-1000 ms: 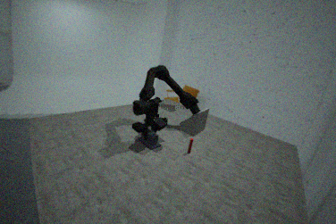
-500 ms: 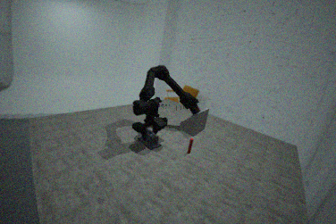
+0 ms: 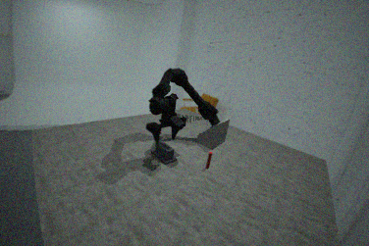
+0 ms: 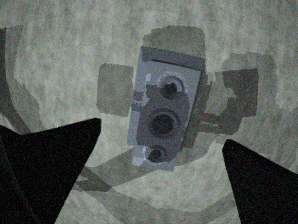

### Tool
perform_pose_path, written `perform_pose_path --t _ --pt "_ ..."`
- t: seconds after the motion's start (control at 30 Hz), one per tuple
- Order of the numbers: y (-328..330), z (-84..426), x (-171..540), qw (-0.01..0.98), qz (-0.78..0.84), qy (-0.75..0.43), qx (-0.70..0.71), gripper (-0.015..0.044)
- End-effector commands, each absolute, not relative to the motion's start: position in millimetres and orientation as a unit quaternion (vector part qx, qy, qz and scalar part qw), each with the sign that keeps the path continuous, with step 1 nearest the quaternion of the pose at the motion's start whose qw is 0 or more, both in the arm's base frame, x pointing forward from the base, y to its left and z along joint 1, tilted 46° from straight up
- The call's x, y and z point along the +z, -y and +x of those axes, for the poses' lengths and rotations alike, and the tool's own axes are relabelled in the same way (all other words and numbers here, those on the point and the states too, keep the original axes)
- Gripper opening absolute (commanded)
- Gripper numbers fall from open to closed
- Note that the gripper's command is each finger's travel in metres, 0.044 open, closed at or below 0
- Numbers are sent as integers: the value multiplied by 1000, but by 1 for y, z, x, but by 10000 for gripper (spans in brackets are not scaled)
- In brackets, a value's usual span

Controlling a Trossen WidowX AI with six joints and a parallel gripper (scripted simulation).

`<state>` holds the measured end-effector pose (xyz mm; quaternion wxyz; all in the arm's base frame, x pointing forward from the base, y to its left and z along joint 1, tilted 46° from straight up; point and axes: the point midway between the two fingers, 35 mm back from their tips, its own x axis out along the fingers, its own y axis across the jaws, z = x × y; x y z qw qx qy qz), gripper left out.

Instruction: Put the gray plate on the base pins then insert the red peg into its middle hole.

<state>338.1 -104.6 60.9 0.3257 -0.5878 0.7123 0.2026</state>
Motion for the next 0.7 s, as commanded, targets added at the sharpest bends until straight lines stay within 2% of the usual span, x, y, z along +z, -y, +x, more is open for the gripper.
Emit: perform_pose_path --t 0.0,0.23,0.67 --pt "67 341 101 332 -594 -706 197 440" --pt "60 343 98 349 -585 -710 179 440" --pt "-11 328 36 599 -330 -707 -183 440"
